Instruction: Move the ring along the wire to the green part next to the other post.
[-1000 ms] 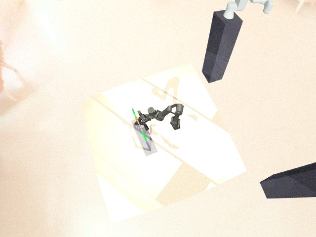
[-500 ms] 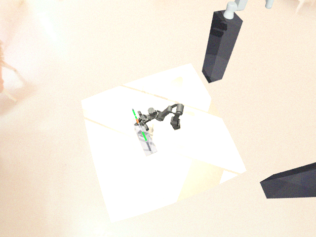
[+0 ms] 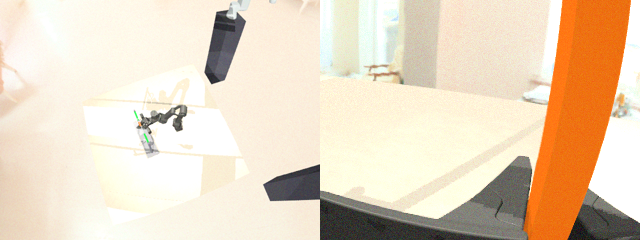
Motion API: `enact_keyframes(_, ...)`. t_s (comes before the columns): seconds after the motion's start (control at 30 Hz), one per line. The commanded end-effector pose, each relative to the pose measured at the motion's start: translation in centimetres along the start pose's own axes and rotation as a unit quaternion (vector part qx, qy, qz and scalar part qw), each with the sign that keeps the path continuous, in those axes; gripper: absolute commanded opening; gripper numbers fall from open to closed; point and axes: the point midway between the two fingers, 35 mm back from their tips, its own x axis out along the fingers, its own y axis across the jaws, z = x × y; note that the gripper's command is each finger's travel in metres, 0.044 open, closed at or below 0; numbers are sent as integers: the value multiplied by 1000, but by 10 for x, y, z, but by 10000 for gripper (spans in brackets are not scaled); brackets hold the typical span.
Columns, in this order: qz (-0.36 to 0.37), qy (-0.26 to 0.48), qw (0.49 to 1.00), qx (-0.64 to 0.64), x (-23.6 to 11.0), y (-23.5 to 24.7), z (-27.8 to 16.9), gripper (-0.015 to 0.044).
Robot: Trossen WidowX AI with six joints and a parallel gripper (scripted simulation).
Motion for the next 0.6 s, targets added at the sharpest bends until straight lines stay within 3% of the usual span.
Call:
enact_keyframes(0.0,-2,1,1000,2,0,3,-1,-150)
enact_keyframes(0.57,-1,0,1000,-4,0,19,0,-150)
